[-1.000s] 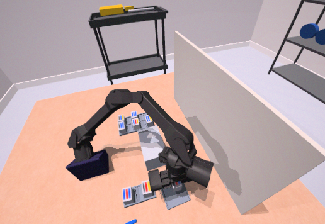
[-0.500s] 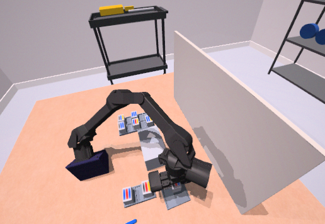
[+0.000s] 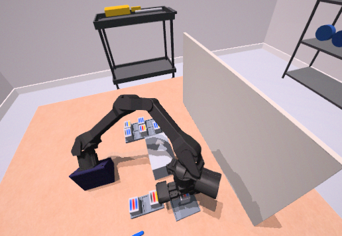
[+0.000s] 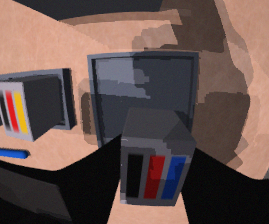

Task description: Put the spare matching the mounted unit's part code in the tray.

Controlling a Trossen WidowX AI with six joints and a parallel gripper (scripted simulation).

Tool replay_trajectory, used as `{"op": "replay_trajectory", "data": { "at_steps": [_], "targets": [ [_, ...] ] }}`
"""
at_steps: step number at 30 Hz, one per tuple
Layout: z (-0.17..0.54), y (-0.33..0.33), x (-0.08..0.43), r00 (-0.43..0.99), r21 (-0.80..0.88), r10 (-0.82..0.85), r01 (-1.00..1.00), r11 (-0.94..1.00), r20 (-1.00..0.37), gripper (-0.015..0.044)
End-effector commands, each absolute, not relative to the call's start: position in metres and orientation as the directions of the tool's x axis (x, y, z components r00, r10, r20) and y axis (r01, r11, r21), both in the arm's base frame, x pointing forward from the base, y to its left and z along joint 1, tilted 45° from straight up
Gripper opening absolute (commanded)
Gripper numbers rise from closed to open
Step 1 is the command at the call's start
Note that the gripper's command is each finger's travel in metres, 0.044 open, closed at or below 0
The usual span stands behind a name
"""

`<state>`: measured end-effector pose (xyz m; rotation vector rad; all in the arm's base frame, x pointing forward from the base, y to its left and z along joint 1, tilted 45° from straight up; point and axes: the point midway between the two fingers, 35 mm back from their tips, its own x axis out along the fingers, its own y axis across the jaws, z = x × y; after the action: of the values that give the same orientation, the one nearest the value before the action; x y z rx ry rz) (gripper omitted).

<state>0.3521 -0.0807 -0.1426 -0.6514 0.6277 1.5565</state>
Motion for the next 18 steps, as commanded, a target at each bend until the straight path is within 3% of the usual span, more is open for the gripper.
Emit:
{"op": "replay_trajectory", "data": {
  "at_steps": [1,18],
  "targets": [
    [-0.145,-0.079,0.351,-0.063,0.020,0.690,-0.997,-0.070,-0.721,0.0000],
    [-0.154,-0.069,0.347,-0.063,0.020,0.691,-0.997,-0.071,-0.720,0.0000]
  ]
}}
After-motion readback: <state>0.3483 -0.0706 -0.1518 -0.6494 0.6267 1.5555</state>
